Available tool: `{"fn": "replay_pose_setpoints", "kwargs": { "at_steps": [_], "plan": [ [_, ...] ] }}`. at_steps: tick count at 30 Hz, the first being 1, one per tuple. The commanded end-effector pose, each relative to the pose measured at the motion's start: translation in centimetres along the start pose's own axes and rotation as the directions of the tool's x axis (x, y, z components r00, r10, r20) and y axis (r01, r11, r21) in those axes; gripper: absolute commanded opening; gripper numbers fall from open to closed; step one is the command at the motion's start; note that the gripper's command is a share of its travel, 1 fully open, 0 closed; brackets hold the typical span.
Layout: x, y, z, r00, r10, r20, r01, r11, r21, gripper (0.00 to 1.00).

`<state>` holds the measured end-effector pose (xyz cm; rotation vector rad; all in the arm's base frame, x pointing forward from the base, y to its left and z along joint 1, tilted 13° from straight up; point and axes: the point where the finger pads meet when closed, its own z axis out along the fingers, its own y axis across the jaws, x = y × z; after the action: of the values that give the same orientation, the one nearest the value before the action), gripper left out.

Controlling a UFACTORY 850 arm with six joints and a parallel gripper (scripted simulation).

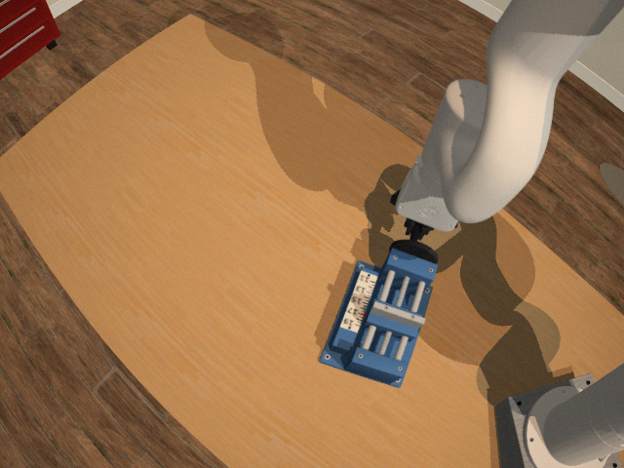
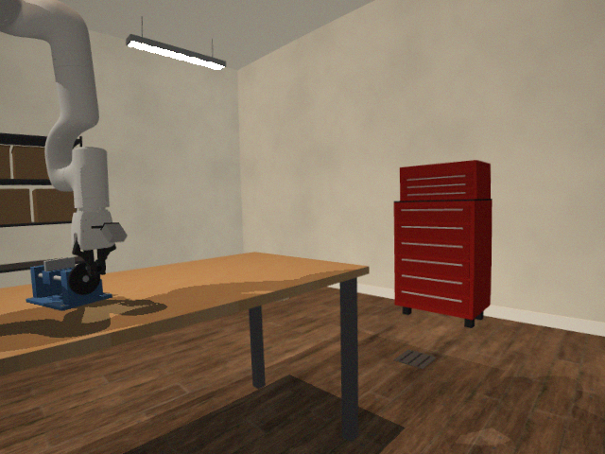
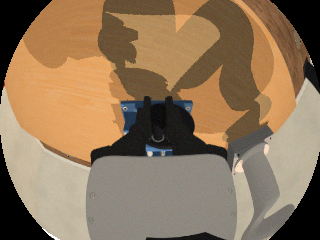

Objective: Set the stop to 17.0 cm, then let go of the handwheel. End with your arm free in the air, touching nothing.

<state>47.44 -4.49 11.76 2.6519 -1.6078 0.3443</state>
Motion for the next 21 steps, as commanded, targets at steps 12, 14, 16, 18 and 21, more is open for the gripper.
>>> {"fn": "replay_pose_setpoints", "kwargs": {
  "at_steps": [12,14,16,18,21],
  "plan": [
    [0.04,-0.04,-0.04,1.0,0.0,-0.001,0.0,1.0,0.001,0.06],
    [0.04,-0.04,-0.04,1.0,0.0,-0.001,0.0,1.0,0.001,0.57],
    [0.04,-0.04,-0.04,1.0,0.0,-0.001,0.0,1.0,0.001,0.57],
    [0.04,-0.04,-0.04,1.0,0.0,-0.001,0.0,1.0,0.001,0.57],
    [0.04,-0.04,-0.04,1.0,0.0,-0.001,0.0,1.0,0.001,0.57]
  ]
}}
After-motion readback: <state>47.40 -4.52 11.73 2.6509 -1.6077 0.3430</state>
